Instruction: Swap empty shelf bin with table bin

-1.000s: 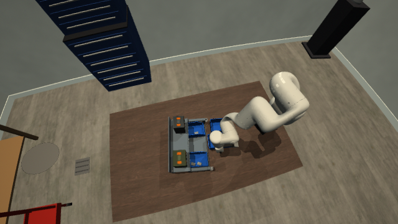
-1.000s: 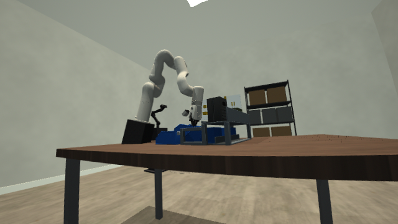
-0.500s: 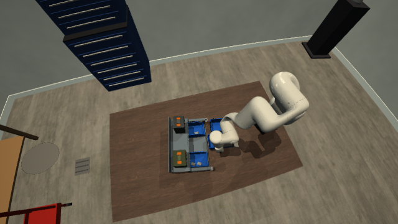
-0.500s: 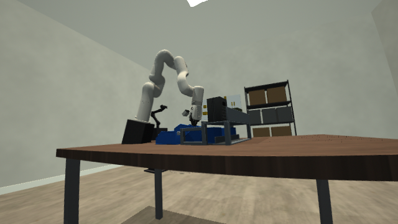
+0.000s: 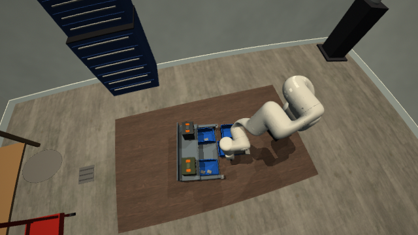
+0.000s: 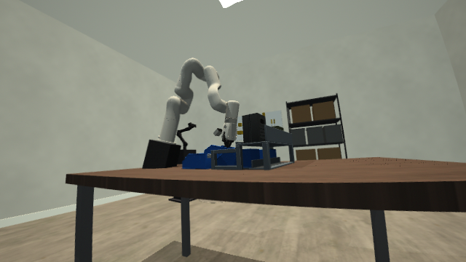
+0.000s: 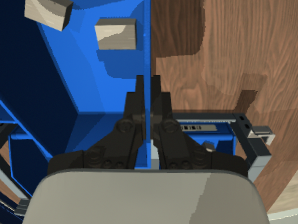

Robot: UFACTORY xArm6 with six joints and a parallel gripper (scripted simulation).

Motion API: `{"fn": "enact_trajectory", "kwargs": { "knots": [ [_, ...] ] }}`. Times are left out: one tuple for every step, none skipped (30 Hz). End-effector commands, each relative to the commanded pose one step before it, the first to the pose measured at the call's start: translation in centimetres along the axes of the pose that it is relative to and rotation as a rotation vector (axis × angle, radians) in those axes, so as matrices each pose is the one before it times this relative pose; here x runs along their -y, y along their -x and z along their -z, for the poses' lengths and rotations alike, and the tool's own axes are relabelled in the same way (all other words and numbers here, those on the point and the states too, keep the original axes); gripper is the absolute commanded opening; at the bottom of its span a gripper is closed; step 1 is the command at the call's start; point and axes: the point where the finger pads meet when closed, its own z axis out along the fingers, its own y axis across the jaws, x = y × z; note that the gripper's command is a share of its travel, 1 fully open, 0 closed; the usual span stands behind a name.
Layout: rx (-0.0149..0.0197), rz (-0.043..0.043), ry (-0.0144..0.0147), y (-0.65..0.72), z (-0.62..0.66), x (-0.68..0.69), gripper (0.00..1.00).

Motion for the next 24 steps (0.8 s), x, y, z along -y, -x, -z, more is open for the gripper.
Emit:
{"fn": "enact_trajectory", "kwargs": {
  "knots": [
    [0.00321,0.00032,0.00118,0.301,0.155,-0.055,0.0],
    [0.0,0.0,0.0,0.05,0.011,0.0,0.0],
    [0.0,0.0,0.0,0.0,0.0,0.0,0.0],
    [0.0,0.0,0.0,0.0,0.0,0.0,0.0],
    [0.0,0.0,0.0,0.053,0.011,0.0,0.0],
    [0.0,0.0,0.0,0.056,0.012,0.0,0.0],
    [0.0,0.0,0.0,0.058,0.012,0.0,0.0],
    [0.0,0.0,0.0,0.061,0.013,0.0,0.0],
    [0.0,0.0,0.0,0.064,0.013,0.0,0.0],
    [0.0,0.0,-0.00001,0.067,0.014,0.0,0.0],
    [0.0,0.0,0.0,0.069,0.015,0.0,0.0],
    [0.0,0.0,0.0,0.072,0.015,0.0,0.0],
    [0.0,0.0,0.0,0.074,0.016,0.0,0.0],
    [0.0,0.0,0.0,0.077,0.016,0.0,0.0],
    [0.0,0.0,-0.00001,0.08,0.017,0.0,0.0],
    [0.0,0.0,-0.00001,0.082,0.017,0.0,0.0],
    [0.0,0.0,0.0,0.085,0.018,0.0,0.0],
    [0.0,0.0,0.0,0.087,0.018,0.0,0.0],
    [0.0,0.0,0.0,0.089,0.019,0.0,0.0],
    [0.0,0.0,0.0,0.0,0.0,0.0,0.0],
    [0.0,0.0,0.0,0.0,0.0,0.0,0.0],
    [0.0,0.0,-0.00001,0.092,0.019,0.0,0.0],
    [0.0,0.0,-0.00001,0.094,0.02,0.0,0.0],
    [0.0,0.0,-0.00001,0.096,0.02,0.0,0.0]
  ]
}}
